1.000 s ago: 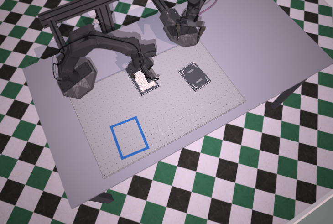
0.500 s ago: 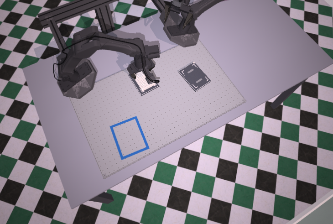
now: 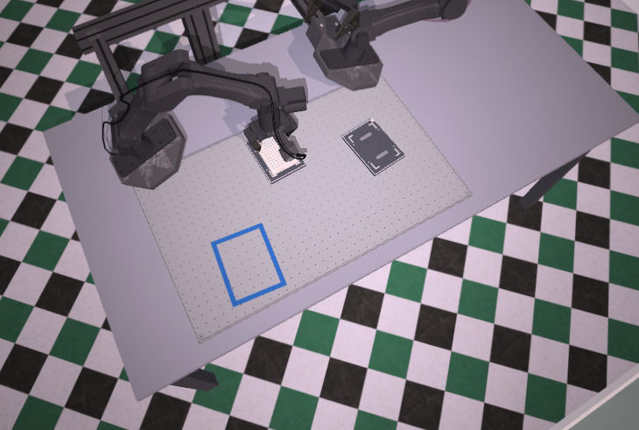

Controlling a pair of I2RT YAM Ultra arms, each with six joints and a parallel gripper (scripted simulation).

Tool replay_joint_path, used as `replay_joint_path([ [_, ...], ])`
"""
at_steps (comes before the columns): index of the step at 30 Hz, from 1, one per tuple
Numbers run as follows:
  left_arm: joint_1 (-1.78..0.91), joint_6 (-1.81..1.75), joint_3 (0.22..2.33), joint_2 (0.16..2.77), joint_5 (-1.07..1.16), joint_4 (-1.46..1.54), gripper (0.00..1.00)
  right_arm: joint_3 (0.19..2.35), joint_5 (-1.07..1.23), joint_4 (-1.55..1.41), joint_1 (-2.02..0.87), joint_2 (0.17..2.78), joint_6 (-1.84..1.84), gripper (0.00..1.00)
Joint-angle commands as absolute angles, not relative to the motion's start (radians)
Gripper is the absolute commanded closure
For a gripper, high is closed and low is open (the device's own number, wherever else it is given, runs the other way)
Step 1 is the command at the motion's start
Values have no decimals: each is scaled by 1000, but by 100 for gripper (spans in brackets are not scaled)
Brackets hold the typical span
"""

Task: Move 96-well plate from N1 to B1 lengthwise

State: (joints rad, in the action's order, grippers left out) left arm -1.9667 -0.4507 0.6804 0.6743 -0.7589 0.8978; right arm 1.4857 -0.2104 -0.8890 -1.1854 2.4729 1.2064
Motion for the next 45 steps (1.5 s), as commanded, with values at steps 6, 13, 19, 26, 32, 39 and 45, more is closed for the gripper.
replay_joint_path([
  [6,-1978,-478,673,663,-792,923,0,1501,-219,-855,-1165,2501,1193,0],
  [13,-1979,-479,673,663,-792,924,0,1494,-223,-832,-1164,2511,1189,0],
  [19,-1979,-479,673,663,-793,924,0,1470,-224,-804,-1156,2531,1184,0],
  [26,-1979,-479,673,663,-793,924,0,1457,-226,-771,-1150,2551,1178,0],
  [32,-1979,-479,673,663,-793,924,0,1452,-227,-752,-1147,2563,1175,0],
  [39,-1979,-479,673,663,-793,924,0,1442,-228,-724,-1142,2581,1170,0],
  [45,-1979,-479,673,663,-793,924,0,1448,-228,-723,-1145,2573,1170,4],
])
